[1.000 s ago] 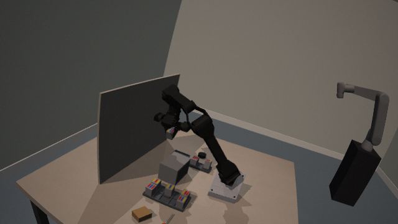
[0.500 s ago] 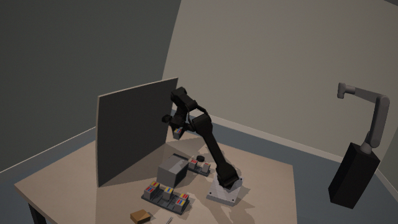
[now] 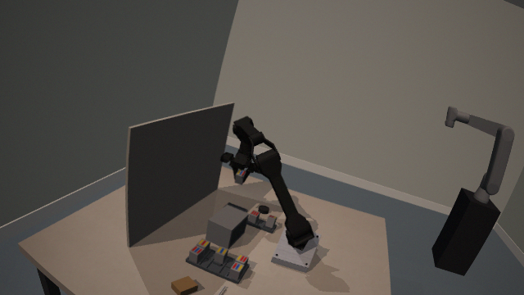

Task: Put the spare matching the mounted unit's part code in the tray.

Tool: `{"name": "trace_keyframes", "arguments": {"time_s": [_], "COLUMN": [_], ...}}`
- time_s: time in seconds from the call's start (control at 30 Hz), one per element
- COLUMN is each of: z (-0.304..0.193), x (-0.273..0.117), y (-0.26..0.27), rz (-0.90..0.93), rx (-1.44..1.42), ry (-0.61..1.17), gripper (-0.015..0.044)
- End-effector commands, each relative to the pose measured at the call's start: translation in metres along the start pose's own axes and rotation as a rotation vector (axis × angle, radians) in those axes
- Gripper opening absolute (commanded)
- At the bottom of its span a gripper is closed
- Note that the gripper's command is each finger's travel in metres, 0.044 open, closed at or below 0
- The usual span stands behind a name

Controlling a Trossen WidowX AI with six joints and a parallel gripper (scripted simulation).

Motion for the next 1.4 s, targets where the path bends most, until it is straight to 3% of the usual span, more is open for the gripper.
{"name": "trace_keyframes", "arguments": {"time_s": [0.0,1.37], "z": [-0.002,-0.004], "x": [0.001,0.033], "y": [-0.001,-0.007], "rz": [-0.004,-0.005], "rx": [-0.012,-0.012], "ry": [0.007,0.009], "gripper": [0.0000,0.0000]}}
Point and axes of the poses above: the point midway between the two fingers, 35 mm back from their tips, its own x axis out along the fingers, its own y axis across the jaws, z = x × y, the point moved 9 cm from there along -x, back along the fingers, and after that the axes turned 9 degrees about x, right-handed, at the moved point
